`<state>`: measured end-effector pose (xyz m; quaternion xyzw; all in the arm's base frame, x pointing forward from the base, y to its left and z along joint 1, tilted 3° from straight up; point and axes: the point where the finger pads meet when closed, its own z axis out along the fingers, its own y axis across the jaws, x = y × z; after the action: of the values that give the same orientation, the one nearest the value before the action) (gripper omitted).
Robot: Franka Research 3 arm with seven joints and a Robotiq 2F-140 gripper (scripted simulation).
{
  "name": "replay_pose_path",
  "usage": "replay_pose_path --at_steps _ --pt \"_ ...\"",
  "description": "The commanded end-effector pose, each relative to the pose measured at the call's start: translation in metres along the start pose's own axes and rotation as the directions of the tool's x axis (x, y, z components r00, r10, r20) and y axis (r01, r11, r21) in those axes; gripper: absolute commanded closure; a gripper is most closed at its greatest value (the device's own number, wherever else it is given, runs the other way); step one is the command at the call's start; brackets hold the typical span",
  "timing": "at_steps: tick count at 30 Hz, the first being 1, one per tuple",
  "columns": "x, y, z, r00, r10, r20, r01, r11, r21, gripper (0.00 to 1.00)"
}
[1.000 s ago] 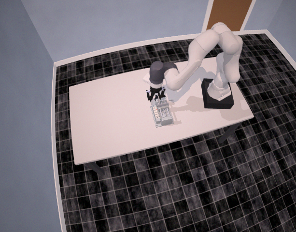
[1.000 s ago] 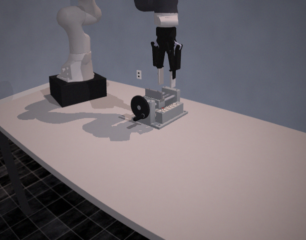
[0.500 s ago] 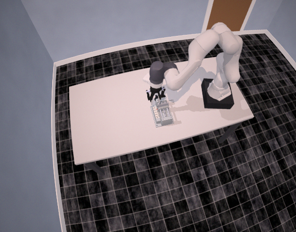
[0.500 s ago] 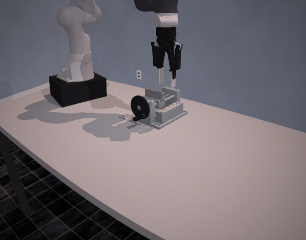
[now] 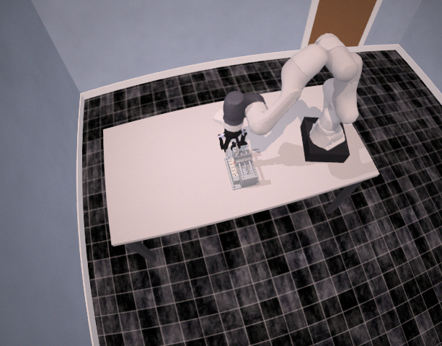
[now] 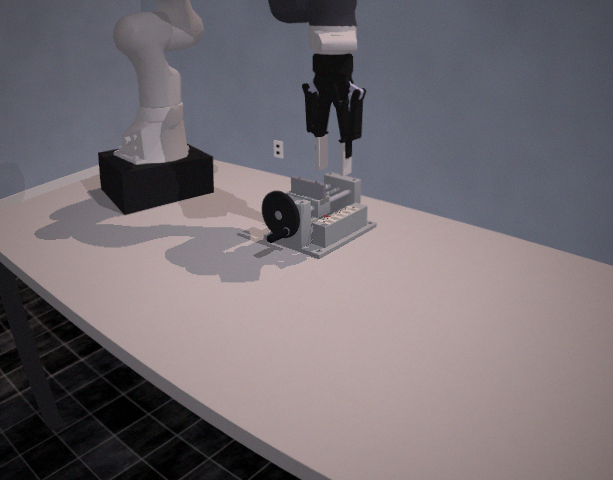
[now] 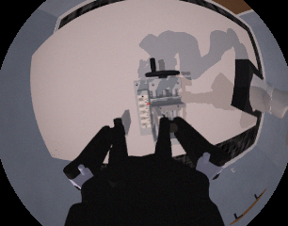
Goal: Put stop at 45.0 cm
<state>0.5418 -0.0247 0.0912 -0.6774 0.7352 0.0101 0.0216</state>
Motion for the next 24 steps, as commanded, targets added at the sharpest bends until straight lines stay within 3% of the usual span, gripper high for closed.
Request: replay_pose_path --at_steps 1,13,18,24 --pt "0.001 0.000 0.000 1.000 0.005 -0.002 -0.005 1.000 -0.003 0.67" --pt "0.001 0.000 0.000 1.000 0.005 -0.002 -0.005 1.000 -0.003 0.67" --pt "0.011 0.004 0.000 1.000 0.005 -0.002 -0.005 1.000 -0.003 0.67" --pt "0.084 0.034 0.000 1.000 0.005 -0.002 -0.005 1.000 -0.003 0.67"
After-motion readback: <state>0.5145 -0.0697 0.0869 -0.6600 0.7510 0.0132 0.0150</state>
